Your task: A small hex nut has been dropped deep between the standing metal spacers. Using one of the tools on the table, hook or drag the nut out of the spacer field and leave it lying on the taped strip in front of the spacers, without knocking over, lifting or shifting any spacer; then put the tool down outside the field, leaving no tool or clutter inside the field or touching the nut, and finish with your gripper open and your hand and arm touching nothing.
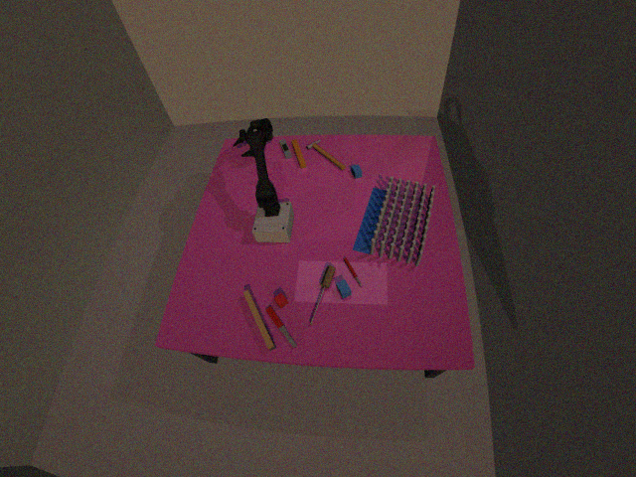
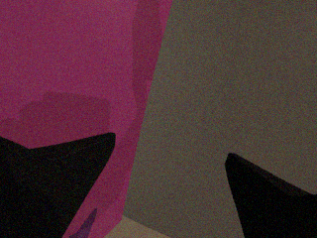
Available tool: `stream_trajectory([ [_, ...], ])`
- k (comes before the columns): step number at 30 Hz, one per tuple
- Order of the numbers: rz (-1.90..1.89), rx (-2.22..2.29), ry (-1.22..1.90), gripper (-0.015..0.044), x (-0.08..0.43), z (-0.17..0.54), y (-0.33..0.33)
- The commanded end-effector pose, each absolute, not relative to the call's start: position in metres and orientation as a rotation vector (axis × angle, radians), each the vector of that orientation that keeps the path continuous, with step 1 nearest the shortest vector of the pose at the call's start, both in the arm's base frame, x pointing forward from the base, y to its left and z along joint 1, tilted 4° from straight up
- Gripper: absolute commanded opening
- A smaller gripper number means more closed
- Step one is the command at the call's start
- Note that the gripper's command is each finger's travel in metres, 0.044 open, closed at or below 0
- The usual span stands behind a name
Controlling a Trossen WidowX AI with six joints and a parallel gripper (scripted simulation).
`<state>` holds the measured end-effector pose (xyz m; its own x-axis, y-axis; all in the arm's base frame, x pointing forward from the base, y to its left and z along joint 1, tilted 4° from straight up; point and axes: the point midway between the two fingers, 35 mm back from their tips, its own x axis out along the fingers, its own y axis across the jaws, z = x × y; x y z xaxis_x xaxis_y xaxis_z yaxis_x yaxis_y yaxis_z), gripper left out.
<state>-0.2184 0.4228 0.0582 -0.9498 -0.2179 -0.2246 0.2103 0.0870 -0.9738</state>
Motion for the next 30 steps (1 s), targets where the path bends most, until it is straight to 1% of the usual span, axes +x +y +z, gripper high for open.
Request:
stream_trajectory([
  [1,-1.925,-0.005,2.064,0.0426,-0.217,0.058,0.423],
  [2,-1.904,0.004,2.081,0.044,-0.215,0.057,0.424],
  [5,-1.75,0.067,2.191,0.044,-0.195,0.053,0.431],
  [10,-1.282,0.248,2.399,0.044,-0.137,0.041,0.448],
  [14,-0.896,0.383,2.454,0.044,-0.086,0.033,0.459],
  [20,-0.355,0.546,2.361,0.044,-0.006,0.025,0.469],
  [23,-0.291,0.651,2.342,0.044,0.02,0.045,0.47],
  [30,-0.054,0.713,2.17,0.044,0.079,0.032,0.464],
])
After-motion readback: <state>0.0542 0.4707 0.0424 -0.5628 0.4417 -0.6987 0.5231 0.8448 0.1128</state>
